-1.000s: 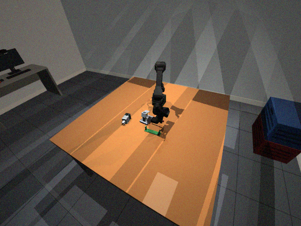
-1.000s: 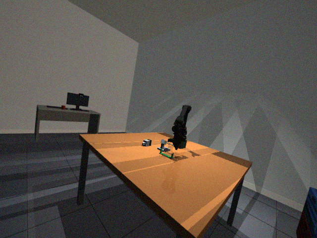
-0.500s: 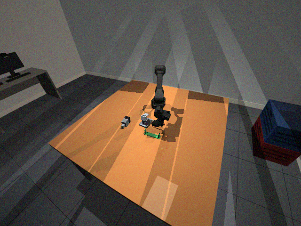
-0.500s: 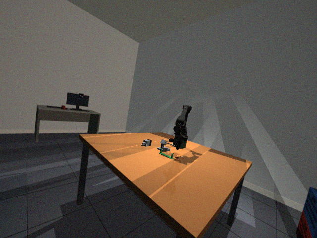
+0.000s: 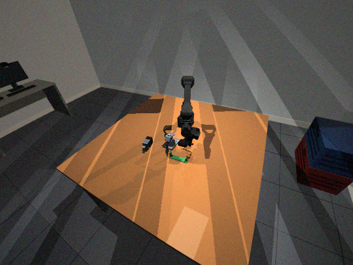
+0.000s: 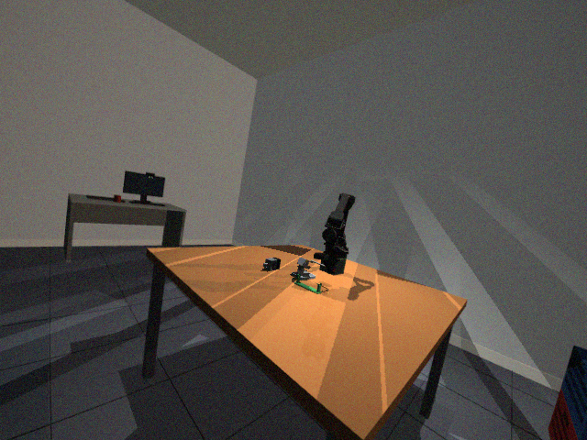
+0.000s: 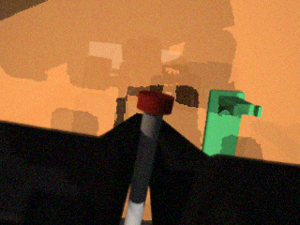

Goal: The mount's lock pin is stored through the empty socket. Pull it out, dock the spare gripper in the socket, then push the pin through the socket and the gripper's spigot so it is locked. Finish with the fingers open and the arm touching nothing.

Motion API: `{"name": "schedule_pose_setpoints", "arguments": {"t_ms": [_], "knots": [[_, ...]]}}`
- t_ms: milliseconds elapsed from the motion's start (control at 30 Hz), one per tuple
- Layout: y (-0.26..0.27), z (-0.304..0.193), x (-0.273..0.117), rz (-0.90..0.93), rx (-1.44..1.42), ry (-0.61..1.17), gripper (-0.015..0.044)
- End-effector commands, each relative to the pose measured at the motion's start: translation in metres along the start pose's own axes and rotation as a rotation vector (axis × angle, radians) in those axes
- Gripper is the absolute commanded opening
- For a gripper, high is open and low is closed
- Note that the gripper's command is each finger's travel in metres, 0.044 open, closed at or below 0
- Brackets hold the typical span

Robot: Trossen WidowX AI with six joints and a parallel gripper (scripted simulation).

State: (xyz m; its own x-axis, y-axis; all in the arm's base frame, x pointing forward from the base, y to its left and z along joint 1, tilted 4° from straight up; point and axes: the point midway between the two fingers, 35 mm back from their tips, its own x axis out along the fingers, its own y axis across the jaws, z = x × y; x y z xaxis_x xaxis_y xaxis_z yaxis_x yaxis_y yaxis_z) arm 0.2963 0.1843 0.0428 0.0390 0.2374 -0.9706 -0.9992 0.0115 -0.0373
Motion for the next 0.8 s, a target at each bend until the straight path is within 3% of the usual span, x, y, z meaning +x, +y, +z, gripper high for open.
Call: {"name": "schedule_pose_setpoints", "arguments": {"t_ms": [0,767], "knots": [[0.000,0.001,-0.009,-0.002,-0.001,-0.001,0.0000],[-0.034,0.026,-0.007,0.008,-0.053,0.000,0.0000]]}}
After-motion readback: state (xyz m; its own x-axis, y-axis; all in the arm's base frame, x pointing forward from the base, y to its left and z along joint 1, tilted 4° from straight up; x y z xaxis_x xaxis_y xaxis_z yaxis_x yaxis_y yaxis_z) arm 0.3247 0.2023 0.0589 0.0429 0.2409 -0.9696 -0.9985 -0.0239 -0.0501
